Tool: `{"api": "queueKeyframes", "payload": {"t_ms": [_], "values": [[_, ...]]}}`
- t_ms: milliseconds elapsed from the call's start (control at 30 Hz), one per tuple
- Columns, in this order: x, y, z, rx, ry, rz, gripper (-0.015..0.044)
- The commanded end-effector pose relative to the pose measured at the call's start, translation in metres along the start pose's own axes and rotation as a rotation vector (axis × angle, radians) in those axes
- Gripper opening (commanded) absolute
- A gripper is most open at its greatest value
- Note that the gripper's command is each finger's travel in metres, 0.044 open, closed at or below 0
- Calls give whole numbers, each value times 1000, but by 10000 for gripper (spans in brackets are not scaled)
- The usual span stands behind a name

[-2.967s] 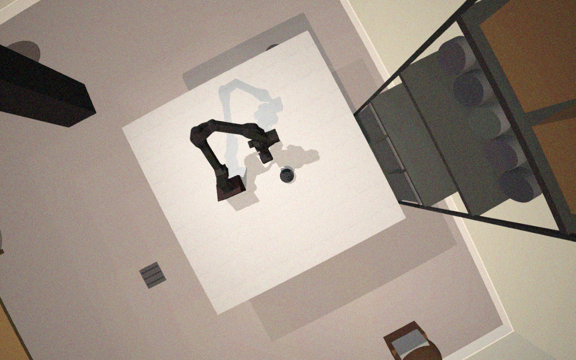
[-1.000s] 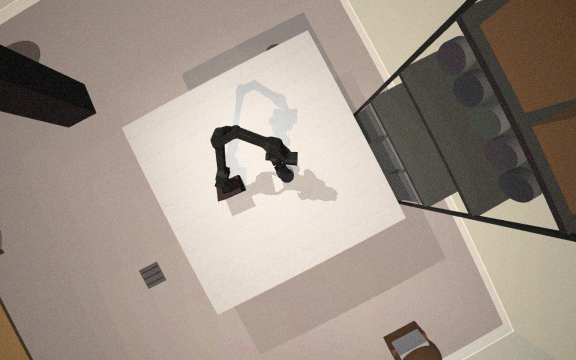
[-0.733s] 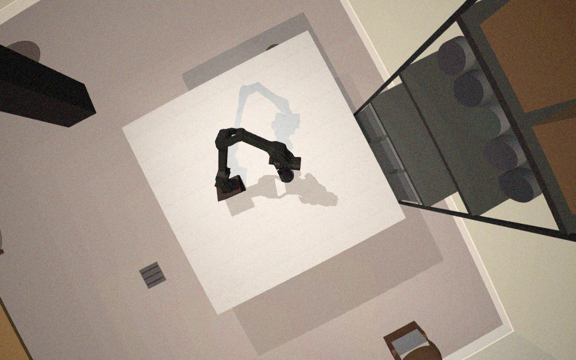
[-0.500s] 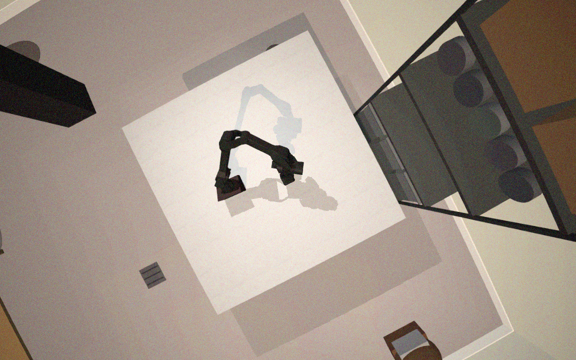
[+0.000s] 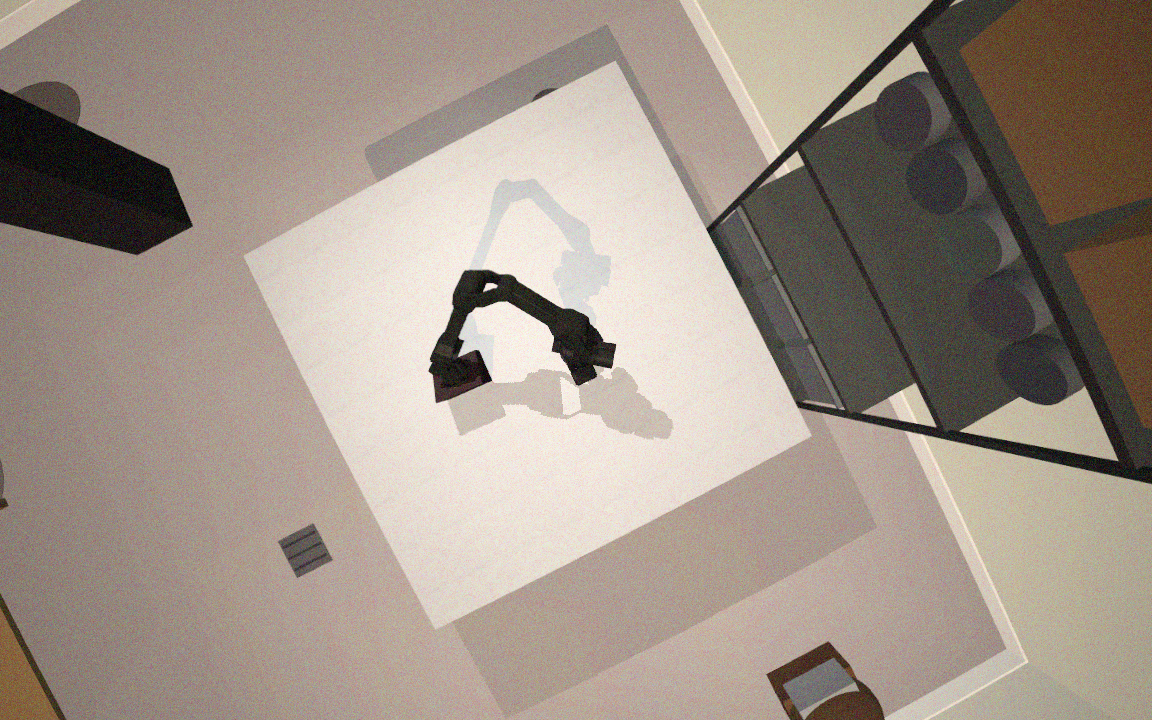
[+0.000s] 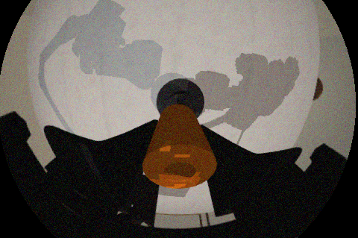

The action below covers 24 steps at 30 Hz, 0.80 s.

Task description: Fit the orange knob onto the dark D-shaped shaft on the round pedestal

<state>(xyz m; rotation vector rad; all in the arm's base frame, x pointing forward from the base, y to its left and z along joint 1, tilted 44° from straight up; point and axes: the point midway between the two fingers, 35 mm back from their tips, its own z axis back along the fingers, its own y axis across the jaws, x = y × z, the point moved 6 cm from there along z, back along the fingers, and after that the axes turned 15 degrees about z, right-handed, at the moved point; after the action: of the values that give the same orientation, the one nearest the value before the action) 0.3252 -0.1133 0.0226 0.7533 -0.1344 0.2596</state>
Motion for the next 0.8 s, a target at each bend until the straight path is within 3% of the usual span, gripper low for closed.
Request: {"api": "queueKeyframes", "payload": {"t_ms": [0,300,767], "values": [[0,-5,0,-11,-5,11,0],[0,-5,-24,-10,-5,11,0],[3,-4,-20,-10,-5,16,0]]}}
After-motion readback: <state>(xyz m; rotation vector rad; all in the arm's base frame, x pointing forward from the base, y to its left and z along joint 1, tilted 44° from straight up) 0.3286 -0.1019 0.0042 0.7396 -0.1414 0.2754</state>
